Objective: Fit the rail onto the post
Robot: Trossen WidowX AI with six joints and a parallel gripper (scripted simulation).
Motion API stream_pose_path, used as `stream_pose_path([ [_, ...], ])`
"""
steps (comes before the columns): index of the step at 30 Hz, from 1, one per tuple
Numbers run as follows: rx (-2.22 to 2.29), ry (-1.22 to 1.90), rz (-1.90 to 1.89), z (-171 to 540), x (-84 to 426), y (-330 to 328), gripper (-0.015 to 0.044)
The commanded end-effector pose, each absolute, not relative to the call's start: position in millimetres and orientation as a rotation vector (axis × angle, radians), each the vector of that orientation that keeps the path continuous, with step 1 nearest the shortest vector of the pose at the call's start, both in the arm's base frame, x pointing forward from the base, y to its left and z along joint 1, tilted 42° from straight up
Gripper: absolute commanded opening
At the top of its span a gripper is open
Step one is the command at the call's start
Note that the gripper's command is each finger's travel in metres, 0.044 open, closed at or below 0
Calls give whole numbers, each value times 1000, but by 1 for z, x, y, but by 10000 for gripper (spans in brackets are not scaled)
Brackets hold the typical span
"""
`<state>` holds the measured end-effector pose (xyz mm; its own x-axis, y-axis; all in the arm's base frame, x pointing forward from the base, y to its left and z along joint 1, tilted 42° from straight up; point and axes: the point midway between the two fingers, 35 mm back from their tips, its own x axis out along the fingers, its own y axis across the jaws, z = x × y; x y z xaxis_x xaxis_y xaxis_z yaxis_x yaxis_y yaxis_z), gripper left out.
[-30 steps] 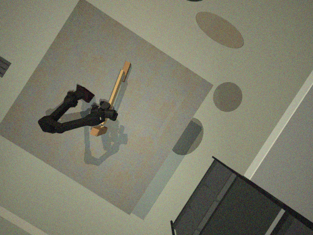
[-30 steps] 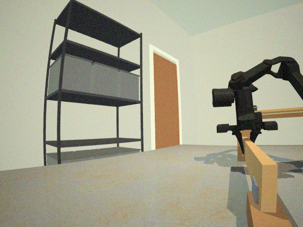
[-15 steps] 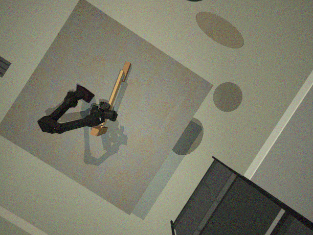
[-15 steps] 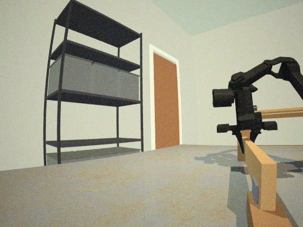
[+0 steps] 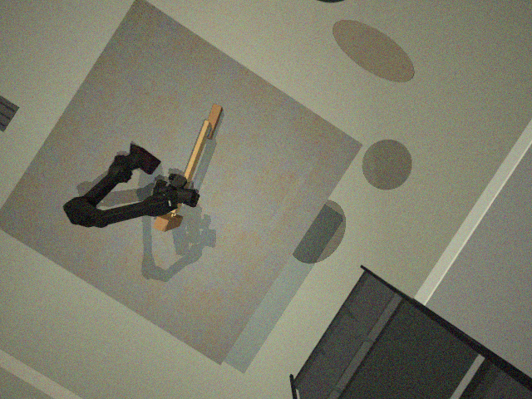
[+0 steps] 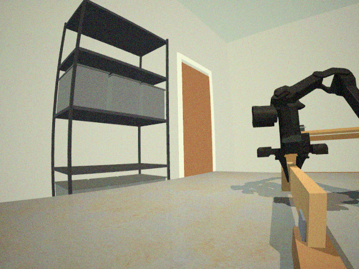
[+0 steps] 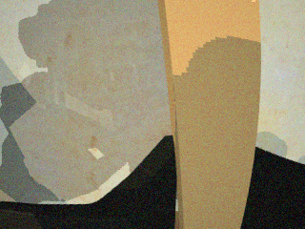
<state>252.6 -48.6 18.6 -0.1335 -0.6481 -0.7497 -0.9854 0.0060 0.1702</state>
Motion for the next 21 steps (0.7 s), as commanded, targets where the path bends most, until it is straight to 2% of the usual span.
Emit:
stream_pose_path([
  [1, -1684, 1813, 953, 22, 256, -49, 0],
  [21, -1684, 1813, 952, 26, 257, -53, 0],
])
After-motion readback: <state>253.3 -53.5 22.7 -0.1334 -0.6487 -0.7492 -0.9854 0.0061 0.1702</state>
